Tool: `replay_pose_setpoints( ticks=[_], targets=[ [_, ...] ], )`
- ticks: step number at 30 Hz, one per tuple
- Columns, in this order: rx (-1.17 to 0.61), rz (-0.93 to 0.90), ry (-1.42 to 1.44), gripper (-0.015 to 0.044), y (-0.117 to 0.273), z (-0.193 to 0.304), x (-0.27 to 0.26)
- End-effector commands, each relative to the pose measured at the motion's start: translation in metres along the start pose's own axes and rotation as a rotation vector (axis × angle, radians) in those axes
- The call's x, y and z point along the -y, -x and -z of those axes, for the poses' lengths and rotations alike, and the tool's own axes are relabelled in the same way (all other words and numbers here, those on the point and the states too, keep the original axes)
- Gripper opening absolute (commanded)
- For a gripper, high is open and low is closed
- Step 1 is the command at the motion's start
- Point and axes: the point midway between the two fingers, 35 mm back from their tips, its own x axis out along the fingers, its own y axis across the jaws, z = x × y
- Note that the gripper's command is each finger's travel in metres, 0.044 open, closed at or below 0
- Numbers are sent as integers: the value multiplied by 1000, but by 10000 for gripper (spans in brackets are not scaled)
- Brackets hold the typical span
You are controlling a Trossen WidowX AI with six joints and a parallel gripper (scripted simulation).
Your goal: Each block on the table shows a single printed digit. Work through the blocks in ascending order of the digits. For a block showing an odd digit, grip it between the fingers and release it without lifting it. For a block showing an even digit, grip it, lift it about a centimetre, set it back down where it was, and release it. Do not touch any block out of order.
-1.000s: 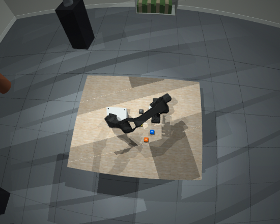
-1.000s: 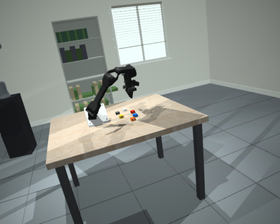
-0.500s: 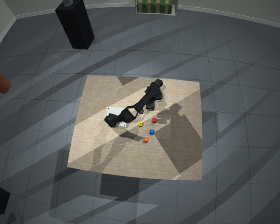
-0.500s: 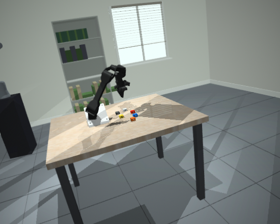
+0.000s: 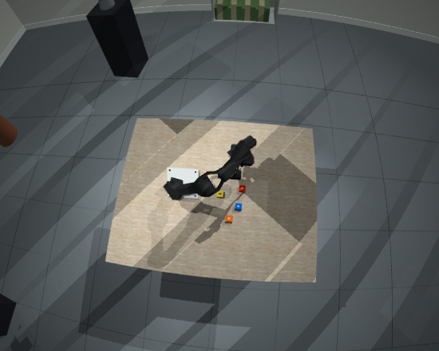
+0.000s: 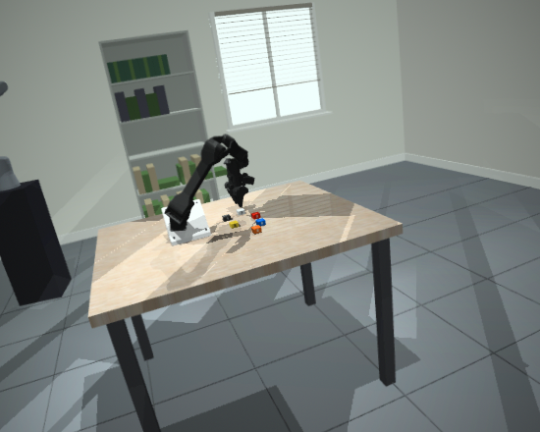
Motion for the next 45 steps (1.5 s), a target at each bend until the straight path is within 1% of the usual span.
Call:
replay_pose_setpoints(
  ticks=[1,28,38,39,45],
  targets=[
    [24,-6,4,400,0,-2,-2],
    [25,-5,4,400,-36,-3,-2],
    [25,-5,4,138,-36,-3,-2],
    [25,-5,4,120,-36,-3,-2],
    [25,-5,4,120,-36,-3,-2]
  ],
)
